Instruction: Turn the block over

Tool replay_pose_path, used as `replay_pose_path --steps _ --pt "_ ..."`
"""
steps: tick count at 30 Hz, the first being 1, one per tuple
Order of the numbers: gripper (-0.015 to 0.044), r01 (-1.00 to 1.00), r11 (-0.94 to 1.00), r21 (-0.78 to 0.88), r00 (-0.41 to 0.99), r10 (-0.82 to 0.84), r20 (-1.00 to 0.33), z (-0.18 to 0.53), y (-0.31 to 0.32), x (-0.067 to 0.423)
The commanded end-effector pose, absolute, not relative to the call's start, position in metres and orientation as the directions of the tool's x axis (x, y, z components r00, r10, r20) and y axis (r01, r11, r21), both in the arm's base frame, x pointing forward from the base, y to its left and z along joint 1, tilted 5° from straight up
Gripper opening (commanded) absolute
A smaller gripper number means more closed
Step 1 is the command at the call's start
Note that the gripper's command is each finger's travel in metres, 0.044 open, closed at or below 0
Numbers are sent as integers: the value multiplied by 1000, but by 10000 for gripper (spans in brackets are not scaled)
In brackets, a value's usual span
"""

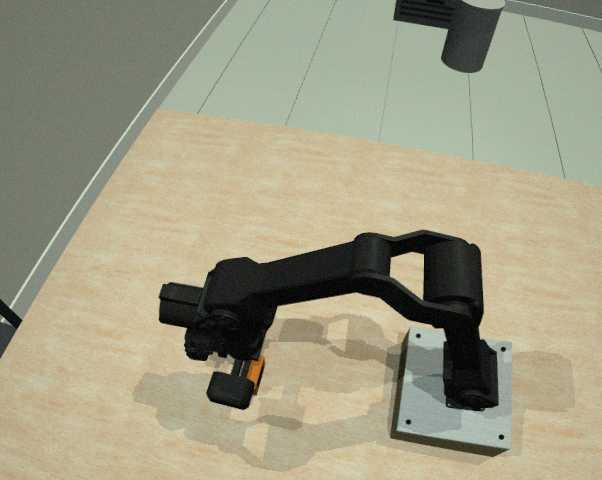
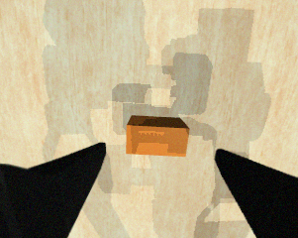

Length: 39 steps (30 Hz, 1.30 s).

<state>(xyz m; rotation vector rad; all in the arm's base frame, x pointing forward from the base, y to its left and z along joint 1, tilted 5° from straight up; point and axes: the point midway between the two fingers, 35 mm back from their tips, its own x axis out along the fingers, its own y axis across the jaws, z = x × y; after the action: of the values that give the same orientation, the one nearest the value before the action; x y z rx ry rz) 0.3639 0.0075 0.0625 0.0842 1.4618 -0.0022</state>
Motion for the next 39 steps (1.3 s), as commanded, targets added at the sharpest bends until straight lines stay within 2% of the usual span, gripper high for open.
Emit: replay_pose_path --steps 1,24,30,39 --pt "440 53 997 59 101 54 -993 54 9 363" --pt "440 53 997 60 101 54 -993 21 10 366" --pt "282 53 997 60 101 54 -993 21 10 366" --pt "222 53 997 60 101 54 -993 21 10 366"
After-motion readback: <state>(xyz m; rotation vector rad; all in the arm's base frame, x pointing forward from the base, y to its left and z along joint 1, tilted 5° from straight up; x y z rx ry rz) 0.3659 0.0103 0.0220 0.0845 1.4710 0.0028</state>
